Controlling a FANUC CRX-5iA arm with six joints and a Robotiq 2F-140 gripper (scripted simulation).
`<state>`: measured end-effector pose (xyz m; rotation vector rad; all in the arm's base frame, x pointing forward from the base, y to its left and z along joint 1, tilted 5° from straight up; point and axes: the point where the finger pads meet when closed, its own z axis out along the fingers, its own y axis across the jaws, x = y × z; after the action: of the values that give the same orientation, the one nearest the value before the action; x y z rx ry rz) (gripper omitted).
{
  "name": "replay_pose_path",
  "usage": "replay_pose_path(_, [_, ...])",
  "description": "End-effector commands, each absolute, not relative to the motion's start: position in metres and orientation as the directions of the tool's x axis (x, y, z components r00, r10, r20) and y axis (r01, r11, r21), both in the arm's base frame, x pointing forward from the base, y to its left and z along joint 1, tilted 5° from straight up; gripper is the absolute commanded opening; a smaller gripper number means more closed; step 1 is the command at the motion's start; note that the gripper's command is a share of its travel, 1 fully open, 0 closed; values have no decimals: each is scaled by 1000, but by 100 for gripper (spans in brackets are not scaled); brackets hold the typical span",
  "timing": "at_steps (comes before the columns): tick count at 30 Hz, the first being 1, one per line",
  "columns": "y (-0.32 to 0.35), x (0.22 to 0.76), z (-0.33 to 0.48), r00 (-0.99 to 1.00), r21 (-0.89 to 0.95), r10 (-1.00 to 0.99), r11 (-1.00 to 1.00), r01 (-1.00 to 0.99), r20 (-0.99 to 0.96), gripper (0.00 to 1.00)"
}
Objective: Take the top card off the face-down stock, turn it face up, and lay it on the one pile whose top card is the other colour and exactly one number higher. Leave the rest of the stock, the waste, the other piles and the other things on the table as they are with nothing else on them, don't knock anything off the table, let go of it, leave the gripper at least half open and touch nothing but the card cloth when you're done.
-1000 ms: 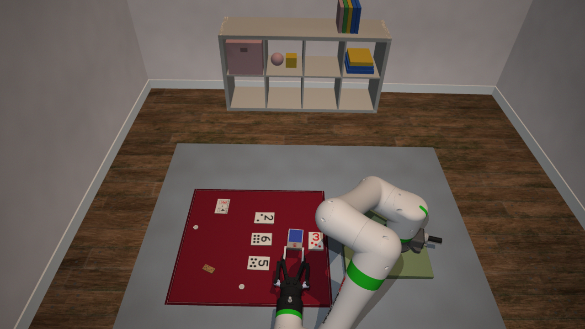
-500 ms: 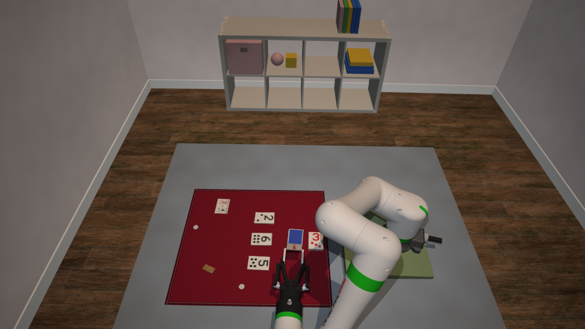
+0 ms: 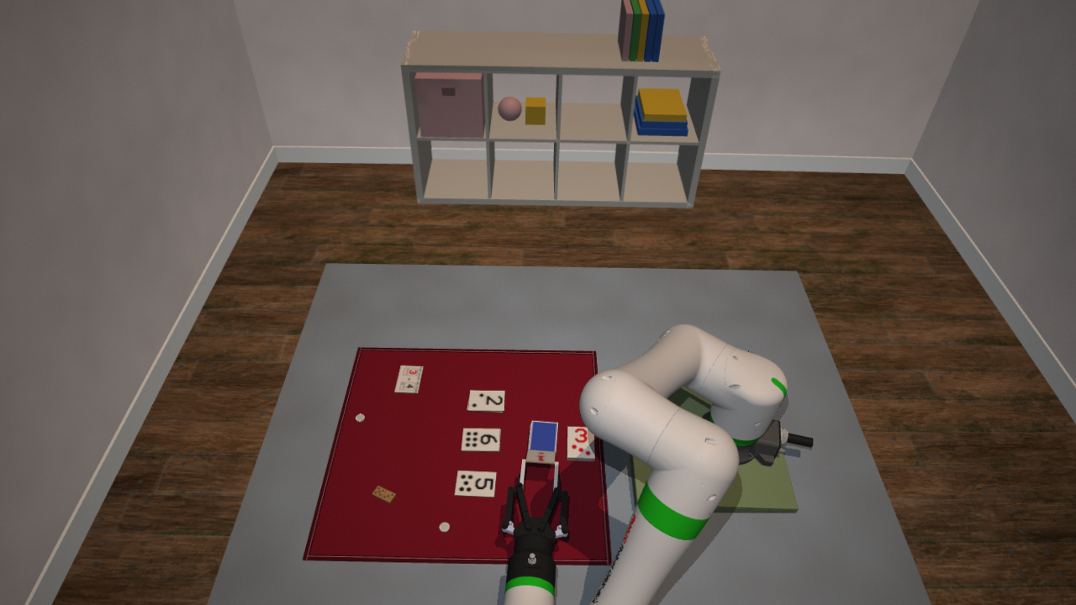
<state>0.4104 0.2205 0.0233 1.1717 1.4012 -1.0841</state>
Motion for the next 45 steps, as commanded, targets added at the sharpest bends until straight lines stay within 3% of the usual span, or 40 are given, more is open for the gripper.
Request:
replay_pose_path(1, [219, 406, 14, -74, -60, 95, 143, 988, -993, 43])
replay_pose_path(44, [222, 406, 13, -74, -60, 95, 143, 988, -993, 43])
replay_pose_path(45, [222, 406, 13, -74, -60, 95, 143, 988, -993, 100])
